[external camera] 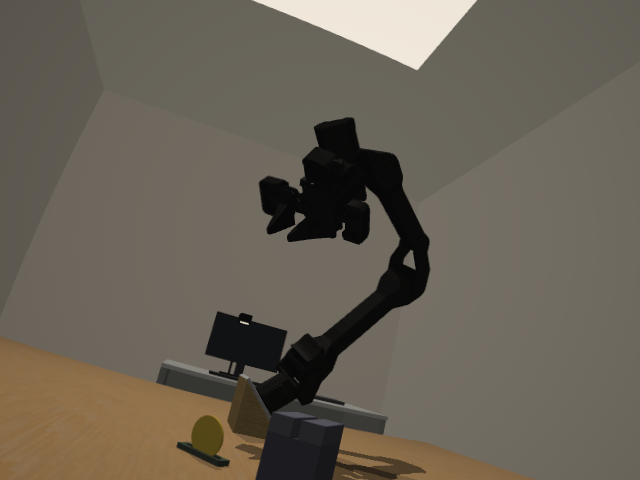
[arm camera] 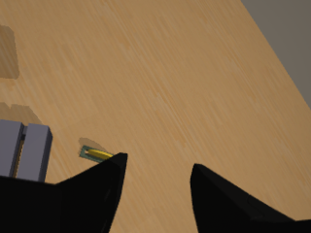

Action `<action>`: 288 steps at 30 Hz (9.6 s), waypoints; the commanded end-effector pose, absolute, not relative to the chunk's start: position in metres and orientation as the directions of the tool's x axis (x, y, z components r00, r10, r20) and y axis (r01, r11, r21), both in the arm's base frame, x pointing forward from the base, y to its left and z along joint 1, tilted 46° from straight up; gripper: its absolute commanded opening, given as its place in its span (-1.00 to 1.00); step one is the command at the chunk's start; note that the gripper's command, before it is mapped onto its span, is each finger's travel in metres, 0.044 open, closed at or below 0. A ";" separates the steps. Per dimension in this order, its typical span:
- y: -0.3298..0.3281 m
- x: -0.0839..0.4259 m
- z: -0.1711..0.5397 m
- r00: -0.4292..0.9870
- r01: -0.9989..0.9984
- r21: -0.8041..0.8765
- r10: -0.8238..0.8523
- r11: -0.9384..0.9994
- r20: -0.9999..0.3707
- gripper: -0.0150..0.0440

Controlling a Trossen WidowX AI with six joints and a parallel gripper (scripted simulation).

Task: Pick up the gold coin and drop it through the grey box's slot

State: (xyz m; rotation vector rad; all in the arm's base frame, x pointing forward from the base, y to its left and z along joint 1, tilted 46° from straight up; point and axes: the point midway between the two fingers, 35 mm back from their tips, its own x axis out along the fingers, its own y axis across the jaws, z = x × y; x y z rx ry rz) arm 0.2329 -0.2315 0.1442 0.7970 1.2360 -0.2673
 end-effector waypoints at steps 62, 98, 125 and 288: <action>-0.078 0.280 -0.057 -0.001 -0.713 0.500 0.712 0.491 -0.702 0.05; -0.058 0.278 -0.074 -0.001 -0.714 0.501 0.713 0.490 -0.701 -0.49; -0.108 0.281 -0.029 -0.002 -0.713 0.499 0.710 0.493 -0.704 -0.49; -0.045 0.324 0.058 -0.011 0.535 0.599 0.714 0.596 -0.700 -0.49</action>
